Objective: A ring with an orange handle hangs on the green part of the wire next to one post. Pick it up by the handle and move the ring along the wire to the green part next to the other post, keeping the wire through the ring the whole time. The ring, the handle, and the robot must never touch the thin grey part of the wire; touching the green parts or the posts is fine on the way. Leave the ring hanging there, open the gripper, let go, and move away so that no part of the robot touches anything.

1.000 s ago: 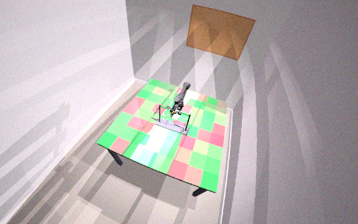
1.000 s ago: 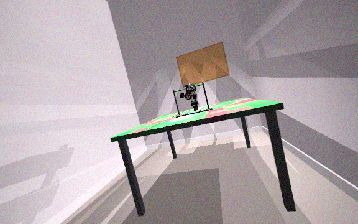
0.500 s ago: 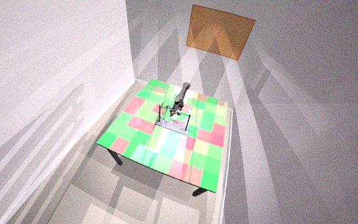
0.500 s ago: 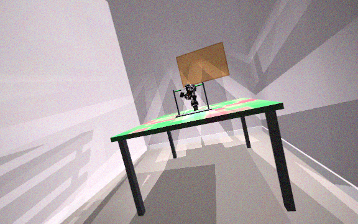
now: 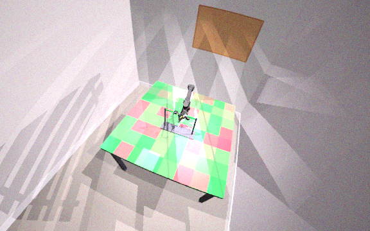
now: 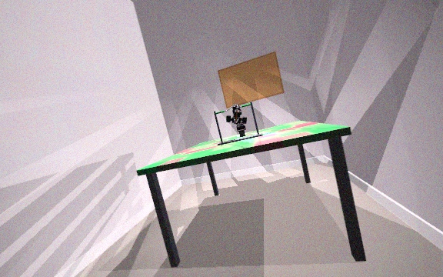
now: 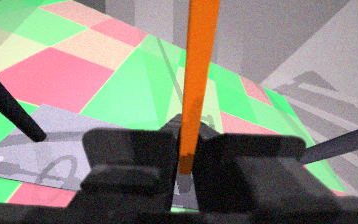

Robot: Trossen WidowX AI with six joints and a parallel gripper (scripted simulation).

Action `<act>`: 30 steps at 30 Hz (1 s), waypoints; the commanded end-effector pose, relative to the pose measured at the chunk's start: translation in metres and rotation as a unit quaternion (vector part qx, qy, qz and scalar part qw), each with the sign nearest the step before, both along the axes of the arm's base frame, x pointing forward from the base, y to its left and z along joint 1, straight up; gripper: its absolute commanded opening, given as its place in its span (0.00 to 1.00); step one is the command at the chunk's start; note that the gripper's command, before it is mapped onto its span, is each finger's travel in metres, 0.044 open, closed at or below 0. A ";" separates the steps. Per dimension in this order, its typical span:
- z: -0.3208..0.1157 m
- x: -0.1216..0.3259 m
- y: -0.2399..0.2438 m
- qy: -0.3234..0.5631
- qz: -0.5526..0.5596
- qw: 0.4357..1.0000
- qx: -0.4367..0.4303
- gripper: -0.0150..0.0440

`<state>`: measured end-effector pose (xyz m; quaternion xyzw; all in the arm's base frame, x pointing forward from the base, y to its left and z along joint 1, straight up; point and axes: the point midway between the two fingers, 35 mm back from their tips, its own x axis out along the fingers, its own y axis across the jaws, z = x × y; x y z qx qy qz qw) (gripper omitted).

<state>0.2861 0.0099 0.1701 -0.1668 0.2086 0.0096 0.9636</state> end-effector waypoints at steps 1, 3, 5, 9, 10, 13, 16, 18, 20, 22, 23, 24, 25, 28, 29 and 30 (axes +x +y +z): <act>-0.005 -0.001 0.012 0.000 -0.009 0.999 0.037 0.00; -0.006 -0.002 0.019 -0.001 -0.013 0.998 0.054 0.00; -0.007 -0.002 0.025 -0.001 -0.016 0.997 0.070 0.00; -0.009 -0.002 0.036 -0.001 -0.022 0.995 0.099 0.00; -0.009 -0.003 0.039 -0.001 -0.023 0.994 0.105 0.00; -0.010 -0.003 0.046 -0.001 -0.026 0.992 0.122 0.00; -0.010 -0.003 0.053 -0.002 -0.029 0.990 0.135 0.00; -0.010 -0.003 0.057 -0.002 -0.030 0.989 0.143 0.00; -0.010 -0.003 0.060 -0.002 -0.031 0.988 0.148 0.00; -0.010 -0.003 0.063 -0.002 -0.032 0.988 0.153 0.00; -0.010 -0.003 0.065 -0.002 -0.032 0.987 0.155 0.00; -0.010 -0.003 0.066 -0.002 -0.033 0.987 0.157 0.00; -0.010 -0.003 0.068 -0.003 -0.033 0.987 0.158 0.00; -0.010 -0.003 0.072 -0.003 -0.033 0.986 0.162 0.00; -0.010 -0.004 0.073 -0.003 -0.034 0.986 0.163 0.00; -0.010 -0.004 0.074 -0.003 -0.034 0.986 0.163 0.00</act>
